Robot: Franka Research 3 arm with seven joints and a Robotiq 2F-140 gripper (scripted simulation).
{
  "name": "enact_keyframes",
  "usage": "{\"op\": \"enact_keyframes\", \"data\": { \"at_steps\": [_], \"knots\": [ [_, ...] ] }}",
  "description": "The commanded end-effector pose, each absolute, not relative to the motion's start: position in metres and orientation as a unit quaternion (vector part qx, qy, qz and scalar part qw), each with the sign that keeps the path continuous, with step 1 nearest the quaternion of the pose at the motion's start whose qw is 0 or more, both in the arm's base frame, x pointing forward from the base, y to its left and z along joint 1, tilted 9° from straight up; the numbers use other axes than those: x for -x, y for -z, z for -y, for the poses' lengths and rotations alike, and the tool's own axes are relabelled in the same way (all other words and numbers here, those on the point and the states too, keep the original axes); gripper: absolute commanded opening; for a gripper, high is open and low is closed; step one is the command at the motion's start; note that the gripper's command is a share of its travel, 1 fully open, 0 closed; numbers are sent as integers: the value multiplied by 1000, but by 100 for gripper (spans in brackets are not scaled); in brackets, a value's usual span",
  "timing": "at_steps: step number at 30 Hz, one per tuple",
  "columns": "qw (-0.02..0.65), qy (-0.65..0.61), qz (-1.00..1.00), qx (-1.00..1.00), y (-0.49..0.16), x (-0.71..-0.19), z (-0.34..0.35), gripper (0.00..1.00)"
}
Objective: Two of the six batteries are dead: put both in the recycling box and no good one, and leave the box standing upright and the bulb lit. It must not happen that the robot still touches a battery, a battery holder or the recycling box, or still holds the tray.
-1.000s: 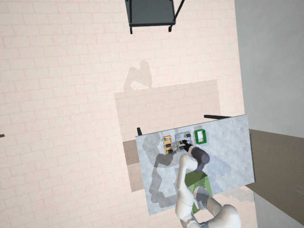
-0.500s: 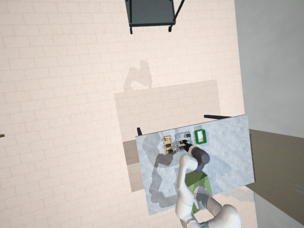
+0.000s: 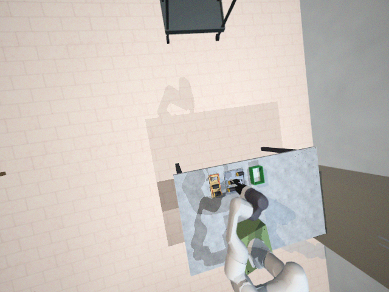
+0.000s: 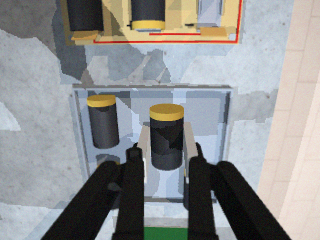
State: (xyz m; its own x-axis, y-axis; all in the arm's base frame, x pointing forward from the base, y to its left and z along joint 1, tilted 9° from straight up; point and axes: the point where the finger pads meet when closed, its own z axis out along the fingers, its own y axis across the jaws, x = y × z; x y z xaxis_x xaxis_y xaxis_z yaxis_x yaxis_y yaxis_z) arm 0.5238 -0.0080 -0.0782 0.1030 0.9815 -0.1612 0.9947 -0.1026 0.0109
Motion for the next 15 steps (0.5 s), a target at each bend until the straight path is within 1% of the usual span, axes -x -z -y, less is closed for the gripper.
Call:
{"op": "enact_keyframes", "data": {
  "at_steps": [1,15],
  "knots": [
    [61,55,-666,-741,77,-526,9,16],
    [61,55,-666,-741,79,-526,9,16]
  ]
}}
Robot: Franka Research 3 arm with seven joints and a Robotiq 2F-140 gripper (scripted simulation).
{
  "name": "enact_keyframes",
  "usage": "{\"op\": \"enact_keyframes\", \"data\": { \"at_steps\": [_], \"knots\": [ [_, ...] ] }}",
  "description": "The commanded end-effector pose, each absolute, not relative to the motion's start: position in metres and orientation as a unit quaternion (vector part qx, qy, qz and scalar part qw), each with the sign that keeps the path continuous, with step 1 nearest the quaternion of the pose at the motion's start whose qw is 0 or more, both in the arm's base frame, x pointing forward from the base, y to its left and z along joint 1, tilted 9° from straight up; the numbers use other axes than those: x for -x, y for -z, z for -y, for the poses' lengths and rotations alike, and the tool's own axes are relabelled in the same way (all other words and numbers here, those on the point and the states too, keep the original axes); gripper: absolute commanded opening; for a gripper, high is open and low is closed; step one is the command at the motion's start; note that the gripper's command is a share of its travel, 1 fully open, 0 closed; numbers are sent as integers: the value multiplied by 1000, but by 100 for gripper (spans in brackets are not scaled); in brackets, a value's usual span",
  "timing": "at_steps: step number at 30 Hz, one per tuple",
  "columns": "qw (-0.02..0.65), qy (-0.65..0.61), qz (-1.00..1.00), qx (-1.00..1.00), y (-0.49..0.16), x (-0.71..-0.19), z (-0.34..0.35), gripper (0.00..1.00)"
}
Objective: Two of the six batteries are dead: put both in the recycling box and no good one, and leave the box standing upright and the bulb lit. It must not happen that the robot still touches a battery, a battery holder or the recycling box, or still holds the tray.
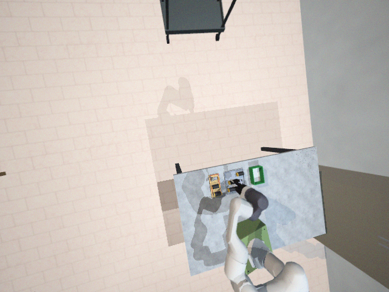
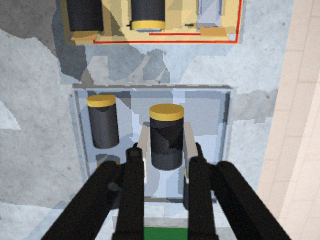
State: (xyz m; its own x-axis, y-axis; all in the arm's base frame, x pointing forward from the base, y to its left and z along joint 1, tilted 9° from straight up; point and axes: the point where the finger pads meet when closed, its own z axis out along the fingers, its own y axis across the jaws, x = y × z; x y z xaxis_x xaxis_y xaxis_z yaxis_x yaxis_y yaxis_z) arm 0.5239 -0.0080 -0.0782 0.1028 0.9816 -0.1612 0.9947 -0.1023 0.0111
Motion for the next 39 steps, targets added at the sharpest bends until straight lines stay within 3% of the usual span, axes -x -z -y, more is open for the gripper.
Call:
{"op": "enact_keyframes", "data": {
  "at_steps": [1,13,27,28,39],
  "knots": [
    [61,55,-666,-741,81,-526,9,16],
    [61,55,-666,-741,119,-526,16,16],
    [61,55,-666,-741,121,-526,16,16],
    [61,55,-666,-741,121,-526,16,29],
    [61,55,-666,-741,121,-526,16,29]
  ]
}}
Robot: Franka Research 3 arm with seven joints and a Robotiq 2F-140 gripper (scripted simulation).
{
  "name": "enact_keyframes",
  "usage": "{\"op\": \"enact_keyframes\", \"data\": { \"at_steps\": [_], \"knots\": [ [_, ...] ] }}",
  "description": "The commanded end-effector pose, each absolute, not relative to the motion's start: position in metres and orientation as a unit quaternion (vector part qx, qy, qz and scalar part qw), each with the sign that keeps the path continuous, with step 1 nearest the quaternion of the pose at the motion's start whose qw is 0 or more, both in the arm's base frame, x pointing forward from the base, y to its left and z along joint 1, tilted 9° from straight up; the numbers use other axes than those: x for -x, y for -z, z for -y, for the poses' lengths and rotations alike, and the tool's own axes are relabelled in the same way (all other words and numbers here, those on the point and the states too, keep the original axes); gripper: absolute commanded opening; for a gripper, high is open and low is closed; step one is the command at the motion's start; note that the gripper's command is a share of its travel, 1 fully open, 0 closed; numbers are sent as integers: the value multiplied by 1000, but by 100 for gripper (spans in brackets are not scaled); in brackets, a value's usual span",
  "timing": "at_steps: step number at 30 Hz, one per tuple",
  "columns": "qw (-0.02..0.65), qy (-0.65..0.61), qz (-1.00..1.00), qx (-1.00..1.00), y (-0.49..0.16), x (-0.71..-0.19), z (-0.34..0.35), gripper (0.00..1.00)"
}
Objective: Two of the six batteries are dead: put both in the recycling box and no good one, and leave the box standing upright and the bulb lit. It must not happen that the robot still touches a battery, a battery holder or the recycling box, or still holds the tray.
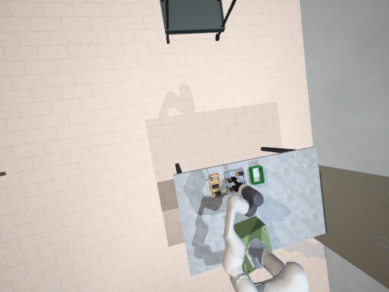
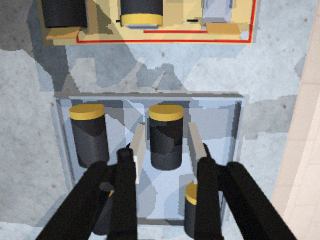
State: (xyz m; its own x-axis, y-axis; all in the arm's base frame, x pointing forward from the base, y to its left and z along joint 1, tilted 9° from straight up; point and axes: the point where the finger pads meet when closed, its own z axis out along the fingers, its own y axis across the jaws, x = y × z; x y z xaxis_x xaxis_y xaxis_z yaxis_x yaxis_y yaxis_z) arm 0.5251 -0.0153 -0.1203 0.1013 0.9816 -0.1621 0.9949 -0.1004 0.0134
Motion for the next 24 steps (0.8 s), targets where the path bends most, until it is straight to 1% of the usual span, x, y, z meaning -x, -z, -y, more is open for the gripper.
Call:
{"op": "enact_keyframes", "data": {
  "at_steps": [1,17,24],
  "knots": [
    [61,55,-666,-741,121,-526,16,29],
    [61,55,-666,-741,112,-526,14,29],
    [61,55,-666,-741,81,-526,9,29]
  ]
}}
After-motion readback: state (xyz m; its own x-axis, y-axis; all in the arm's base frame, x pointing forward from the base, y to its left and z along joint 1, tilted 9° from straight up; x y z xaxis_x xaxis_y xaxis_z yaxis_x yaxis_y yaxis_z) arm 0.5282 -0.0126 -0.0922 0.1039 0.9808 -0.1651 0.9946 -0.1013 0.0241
